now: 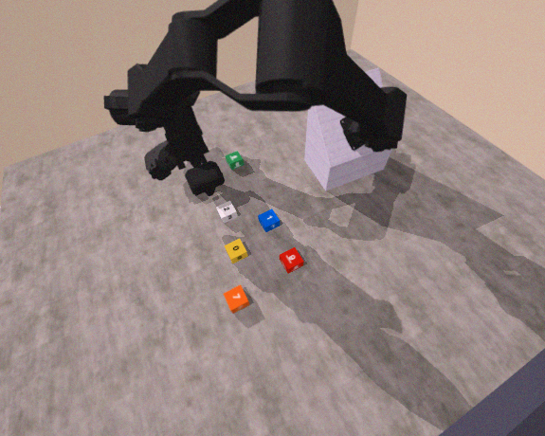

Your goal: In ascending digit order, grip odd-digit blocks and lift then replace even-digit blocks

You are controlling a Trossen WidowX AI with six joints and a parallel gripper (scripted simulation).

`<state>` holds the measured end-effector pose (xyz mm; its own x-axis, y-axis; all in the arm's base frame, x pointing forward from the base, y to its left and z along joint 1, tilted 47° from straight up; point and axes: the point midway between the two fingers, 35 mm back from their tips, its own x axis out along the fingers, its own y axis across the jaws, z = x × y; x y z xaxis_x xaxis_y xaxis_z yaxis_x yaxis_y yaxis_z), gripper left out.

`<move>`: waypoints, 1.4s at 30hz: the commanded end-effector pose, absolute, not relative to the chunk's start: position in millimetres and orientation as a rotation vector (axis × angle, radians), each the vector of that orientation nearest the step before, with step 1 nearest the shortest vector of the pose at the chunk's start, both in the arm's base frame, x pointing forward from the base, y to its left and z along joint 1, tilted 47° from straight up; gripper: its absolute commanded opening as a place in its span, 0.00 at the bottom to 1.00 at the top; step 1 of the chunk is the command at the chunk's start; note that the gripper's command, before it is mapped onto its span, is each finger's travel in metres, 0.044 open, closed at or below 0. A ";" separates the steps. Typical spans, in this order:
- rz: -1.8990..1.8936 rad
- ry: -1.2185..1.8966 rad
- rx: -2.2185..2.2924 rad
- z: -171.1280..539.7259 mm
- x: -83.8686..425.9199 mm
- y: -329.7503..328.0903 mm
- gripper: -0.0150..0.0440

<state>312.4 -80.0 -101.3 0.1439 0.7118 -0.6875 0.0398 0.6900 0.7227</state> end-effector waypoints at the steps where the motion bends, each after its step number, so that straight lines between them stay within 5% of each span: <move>1: 0.536 1.347 0.681 -81.9 310.7 -102.5 0.93; 5: 0.536 1.347 0.681 -81.9 310.7 -102.5 0.93; 16: 0.533 1.349 0.679 -25.9 298.0 -160.1 0.46; 28: 0.532 1.349 0.679 -26.9 295.5 -160.9 0.46; 35: 0.529 1.354 0.679 -56.4 204.8 -170.5 0.46; 42: 0.529 1.355 0.680 -58.3 202.7 -169.2 0.50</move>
